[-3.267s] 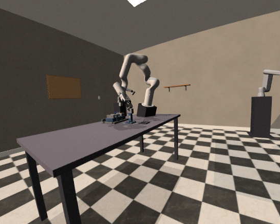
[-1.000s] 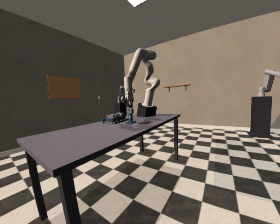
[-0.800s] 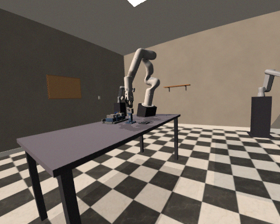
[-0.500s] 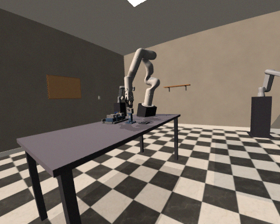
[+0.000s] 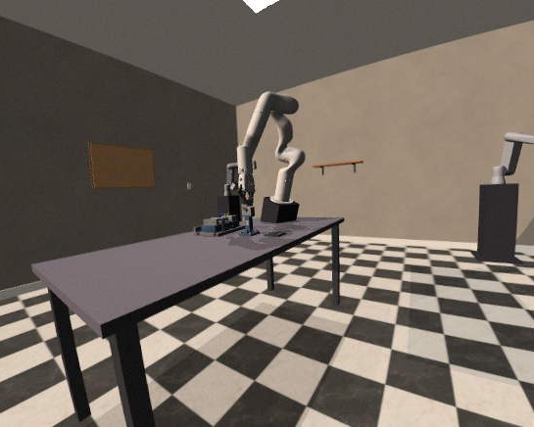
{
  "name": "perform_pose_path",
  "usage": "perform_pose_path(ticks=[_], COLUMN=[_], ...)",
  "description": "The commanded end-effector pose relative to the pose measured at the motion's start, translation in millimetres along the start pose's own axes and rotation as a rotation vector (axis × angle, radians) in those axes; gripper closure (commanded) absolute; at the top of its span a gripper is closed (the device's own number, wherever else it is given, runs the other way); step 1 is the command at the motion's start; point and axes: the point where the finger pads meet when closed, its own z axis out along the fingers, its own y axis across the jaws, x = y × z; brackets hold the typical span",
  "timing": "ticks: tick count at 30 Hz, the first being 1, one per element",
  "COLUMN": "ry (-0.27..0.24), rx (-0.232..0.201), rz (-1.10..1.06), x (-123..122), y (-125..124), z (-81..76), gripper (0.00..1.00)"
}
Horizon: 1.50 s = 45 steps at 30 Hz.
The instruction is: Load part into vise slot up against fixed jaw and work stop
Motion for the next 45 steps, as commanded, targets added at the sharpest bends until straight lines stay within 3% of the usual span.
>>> perform_pose_path(ticks=[1,20,45], ry=[0.000,0.025,0.163], rx=[0.002,0.001,0.001], rz=[0.000,0.000,0.000], x=[0.0,-0.4,-2.2], y=[-0.8,-0.2,0.2], z=[-0.7,-0.5,-0.3], gripper=[1.00,1.00,1.00])
